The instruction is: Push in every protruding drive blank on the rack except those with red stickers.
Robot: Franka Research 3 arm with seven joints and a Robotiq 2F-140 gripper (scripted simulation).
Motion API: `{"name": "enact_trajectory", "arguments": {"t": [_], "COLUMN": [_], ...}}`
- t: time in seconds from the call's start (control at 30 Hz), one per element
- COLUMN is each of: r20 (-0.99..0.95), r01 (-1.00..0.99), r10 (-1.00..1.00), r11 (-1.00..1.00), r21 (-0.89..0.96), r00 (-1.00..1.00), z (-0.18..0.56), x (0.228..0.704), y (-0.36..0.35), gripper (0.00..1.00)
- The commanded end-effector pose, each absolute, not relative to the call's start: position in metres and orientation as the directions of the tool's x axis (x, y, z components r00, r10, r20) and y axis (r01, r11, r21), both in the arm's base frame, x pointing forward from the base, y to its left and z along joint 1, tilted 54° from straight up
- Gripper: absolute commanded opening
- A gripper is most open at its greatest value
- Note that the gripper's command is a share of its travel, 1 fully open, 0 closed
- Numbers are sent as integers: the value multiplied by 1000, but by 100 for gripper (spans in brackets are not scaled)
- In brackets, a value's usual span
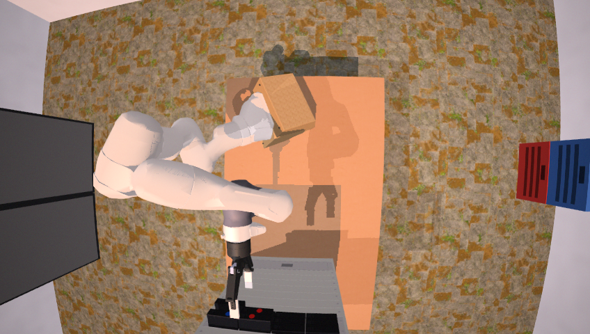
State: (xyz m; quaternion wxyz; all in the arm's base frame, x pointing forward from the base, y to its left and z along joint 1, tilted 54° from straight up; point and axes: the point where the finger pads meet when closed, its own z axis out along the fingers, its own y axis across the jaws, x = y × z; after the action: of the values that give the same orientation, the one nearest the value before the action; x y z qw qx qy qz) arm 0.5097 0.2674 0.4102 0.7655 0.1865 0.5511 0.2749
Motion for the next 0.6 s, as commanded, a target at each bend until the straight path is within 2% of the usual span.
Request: {"name": "enact_trajectory", "arguments": {"t": [0.0,0.57], "r20": [-737,-737], "r01": [-227,-227], "r10": [633,633], "r11": [774,774], "r21": [592,592], "r00": [237,237], "z": [424,442], "x": [504,498], "y": [256,233], "gripper": [100,100]}}
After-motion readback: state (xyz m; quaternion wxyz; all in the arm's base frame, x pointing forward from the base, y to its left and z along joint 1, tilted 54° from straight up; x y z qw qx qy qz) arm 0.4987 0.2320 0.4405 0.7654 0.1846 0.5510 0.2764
